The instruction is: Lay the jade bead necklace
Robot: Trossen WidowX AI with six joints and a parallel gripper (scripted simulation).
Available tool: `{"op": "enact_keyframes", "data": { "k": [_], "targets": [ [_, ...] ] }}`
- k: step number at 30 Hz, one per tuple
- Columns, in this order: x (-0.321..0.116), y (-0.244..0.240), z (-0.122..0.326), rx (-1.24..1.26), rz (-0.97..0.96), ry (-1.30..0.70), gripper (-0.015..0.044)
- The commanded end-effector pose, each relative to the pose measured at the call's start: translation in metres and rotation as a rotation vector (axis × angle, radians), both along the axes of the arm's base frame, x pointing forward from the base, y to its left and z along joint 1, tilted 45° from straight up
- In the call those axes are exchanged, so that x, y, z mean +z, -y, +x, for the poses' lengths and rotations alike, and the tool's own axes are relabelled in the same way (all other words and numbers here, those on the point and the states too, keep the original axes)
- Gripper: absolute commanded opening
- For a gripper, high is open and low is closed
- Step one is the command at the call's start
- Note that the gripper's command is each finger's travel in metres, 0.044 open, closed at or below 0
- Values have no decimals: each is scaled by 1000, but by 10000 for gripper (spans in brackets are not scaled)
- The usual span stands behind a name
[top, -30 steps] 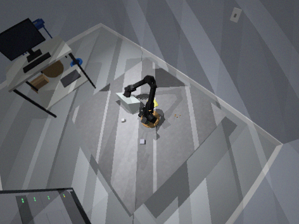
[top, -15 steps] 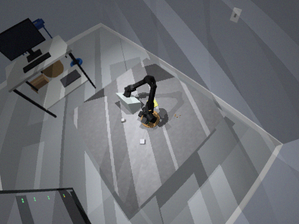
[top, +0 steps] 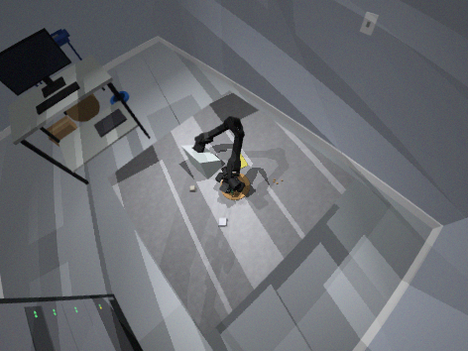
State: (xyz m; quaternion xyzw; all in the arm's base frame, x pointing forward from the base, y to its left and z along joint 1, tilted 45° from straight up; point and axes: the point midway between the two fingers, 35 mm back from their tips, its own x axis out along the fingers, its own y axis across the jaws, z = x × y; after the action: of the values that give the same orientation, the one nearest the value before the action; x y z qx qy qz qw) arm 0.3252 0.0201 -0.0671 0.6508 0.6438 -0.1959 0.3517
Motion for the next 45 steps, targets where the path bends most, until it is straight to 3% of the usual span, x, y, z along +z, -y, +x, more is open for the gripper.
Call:
{"op": "enact_keyframes", "data": {
  "k": [1,12,35,45],
  "targets": [
    [2,2,2,3,-3,9,0],
    [4,4,30,3,-3,10,0],
    [-5,-6,31,3,-3,10,0],
    [1,0,30,1,-5,9,263]
  ]
}}
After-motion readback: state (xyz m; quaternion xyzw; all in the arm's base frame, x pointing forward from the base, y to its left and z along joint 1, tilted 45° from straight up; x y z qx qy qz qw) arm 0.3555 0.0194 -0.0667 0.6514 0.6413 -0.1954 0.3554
